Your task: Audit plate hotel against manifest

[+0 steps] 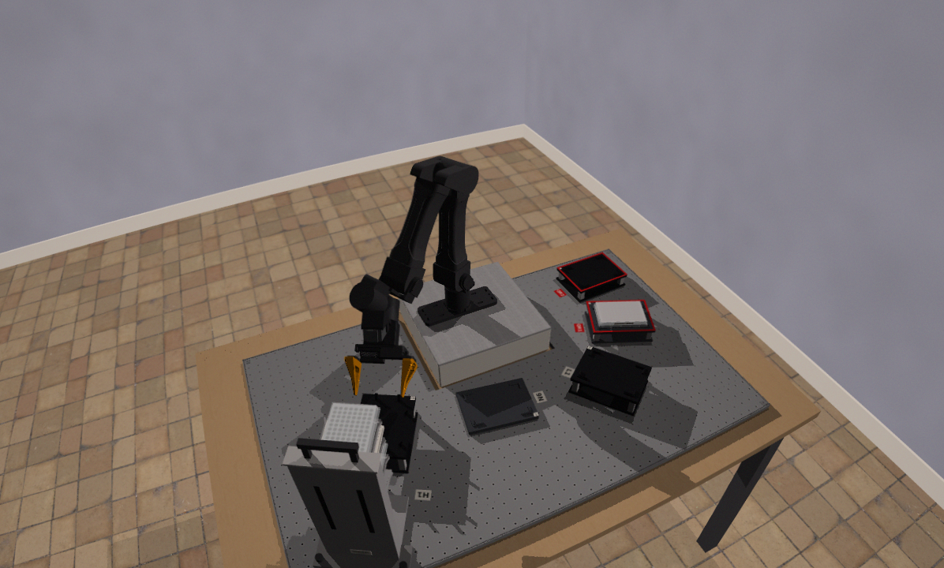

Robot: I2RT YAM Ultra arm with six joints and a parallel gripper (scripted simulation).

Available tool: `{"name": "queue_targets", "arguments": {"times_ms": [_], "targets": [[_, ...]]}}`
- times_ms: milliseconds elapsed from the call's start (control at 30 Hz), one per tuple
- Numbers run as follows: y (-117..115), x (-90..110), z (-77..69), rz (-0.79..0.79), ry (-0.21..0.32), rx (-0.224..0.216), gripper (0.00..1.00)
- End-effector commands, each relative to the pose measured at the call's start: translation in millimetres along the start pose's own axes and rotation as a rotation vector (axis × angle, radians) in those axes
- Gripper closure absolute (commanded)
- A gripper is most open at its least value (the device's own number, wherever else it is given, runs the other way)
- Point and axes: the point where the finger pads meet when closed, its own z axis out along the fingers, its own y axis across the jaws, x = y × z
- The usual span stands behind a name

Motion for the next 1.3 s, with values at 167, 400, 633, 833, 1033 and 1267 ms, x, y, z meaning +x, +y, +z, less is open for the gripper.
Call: {"name": "queue_targets", "arguments": {"times_ms": [167, 400, 633, 833, 1033, 1267], "targets": [[-4.7, -25.5, 9.4, -0.019, -0.049, 0.012, 0.0], [-4.5, -30.4, 17.5, -0.019, -0.05, 0.012, 0.0], [-4.3, -34.6, 24.3, -0.019, -0.05, 0.012, 0.0], [-4.2, -38.2, 30.1, -0.019, -0.05, 0.012, 0.0], [-4.0, -42.4, 36.9, -0.018, -0.051, 0.012, 0.0], [-6.5, -53.3, 37.3, -0.023, -0.071, 0.02, 0.0]]}}
